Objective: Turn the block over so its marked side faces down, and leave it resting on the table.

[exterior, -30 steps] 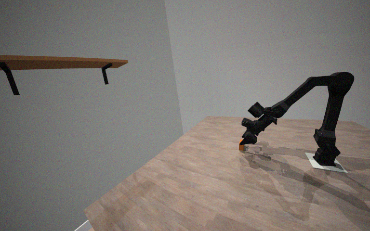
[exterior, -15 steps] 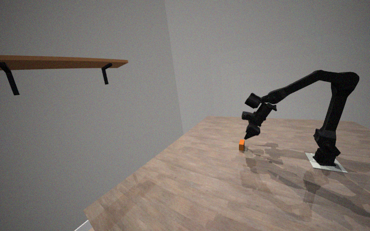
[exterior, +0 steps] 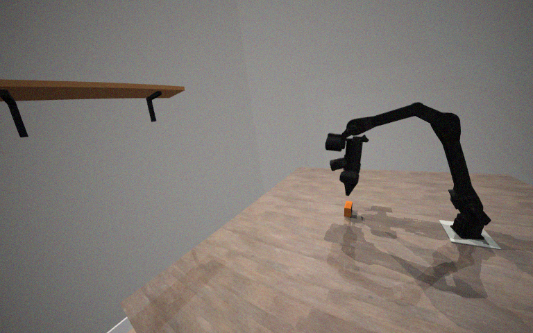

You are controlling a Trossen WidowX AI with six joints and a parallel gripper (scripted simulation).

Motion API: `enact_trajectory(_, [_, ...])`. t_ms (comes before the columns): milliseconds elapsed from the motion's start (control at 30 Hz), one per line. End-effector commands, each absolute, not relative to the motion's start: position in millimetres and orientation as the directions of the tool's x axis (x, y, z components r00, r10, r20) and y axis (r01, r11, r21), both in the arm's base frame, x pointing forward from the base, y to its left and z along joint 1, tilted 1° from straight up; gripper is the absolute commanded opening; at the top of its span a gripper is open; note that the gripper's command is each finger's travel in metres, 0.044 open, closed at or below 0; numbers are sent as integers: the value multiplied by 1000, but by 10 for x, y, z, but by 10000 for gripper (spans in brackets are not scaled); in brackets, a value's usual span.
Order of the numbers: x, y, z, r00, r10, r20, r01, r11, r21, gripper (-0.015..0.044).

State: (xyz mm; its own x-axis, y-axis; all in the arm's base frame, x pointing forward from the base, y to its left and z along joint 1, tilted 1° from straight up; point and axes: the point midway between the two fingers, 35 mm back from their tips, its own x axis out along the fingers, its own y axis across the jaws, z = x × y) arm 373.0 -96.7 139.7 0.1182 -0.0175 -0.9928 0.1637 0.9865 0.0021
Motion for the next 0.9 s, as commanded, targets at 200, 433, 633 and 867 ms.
enact_trajectory(200, [3760,-961,1350,19,-7,-1000,165,986,-3,440])
enact_trajectory(433, [3761,-962,1078,19,-7,-1000,165,986,-3,440])
enact_trajectory(633, [3758,-960,928,19,-7,-1000,165,986,-3,440])
enact_trajectory(867, [3762,-961,854,19,-7,-1000,165,986,-3,440])
